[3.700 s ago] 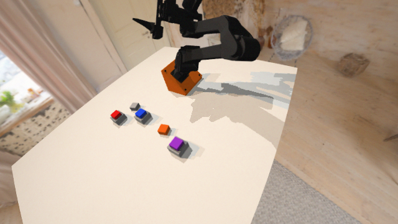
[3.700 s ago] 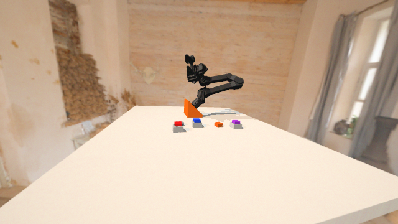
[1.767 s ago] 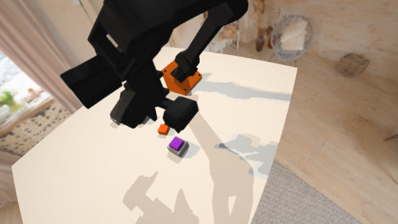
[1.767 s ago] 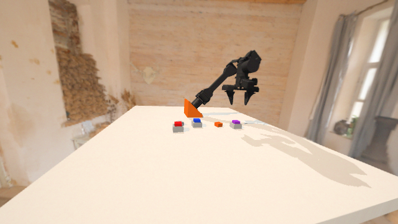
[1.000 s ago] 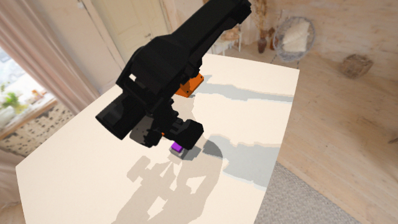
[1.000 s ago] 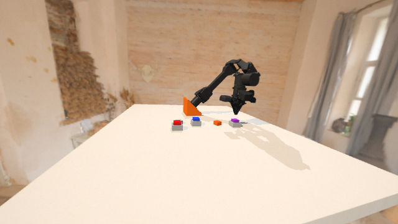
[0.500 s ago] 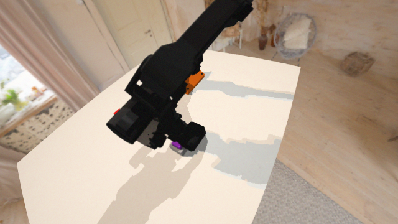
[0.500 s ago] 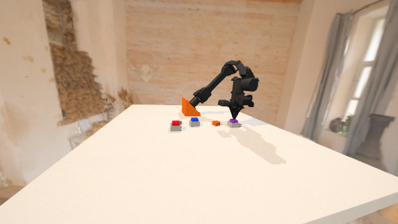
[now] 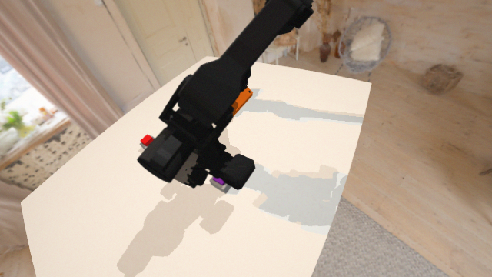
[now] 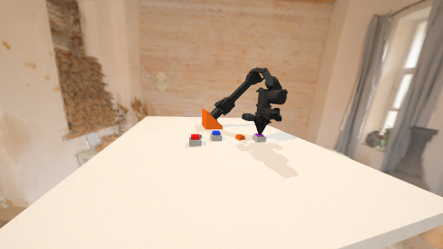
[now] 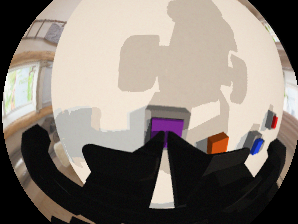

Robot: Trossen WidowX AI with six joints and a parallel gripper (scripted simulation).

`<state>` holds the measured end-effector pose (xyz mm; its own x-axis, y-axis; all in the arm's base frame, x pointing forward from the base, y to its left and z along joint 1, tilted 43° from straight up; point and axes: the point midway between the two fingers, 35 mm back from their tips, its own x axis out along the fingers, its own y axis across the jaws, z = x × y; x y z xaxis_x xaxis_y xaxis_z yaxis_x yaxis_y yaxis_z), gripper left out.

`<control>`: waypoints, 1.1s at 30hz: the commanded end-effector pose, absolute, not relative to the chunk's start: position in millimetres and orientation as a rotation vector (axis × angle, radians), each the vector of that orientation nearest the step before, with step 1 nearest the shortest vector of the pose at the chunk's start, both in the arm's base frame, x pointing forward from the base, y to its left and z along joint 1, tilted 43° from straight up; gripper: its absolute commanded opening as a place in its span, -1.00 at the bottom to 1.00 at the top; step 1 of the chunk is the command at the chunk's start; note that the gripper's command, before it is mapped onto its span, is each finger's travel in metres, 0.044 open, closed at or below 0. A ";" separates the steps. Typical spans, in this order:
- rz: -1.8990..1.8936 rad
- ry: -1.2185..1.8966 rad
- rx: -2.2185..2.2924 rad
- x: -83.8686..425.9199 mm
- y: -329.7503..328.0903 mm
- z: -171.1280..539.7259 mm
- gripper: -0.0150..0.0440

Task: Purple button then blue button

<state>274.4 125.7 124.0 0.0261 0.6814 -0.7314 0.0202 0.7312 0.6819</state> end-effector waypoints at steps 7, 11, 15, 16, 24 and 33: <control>0.557 1.477 0.610 274.2 125.6 123.0 -0.42; 0.556 1.477 0.609 273.7 104.6 145.4 -0.42; 0.556 1.478 0.609 273.6 101.4 148.7 -0.42; 0.555 1.478 0.608 274.1 97.3 152.9 -0.42; 0.554 1.480 0.608 272.1 60.9 192.0 -0.42; 0.496 1.520 0.583 270.3 -12.9 126.2 -0.42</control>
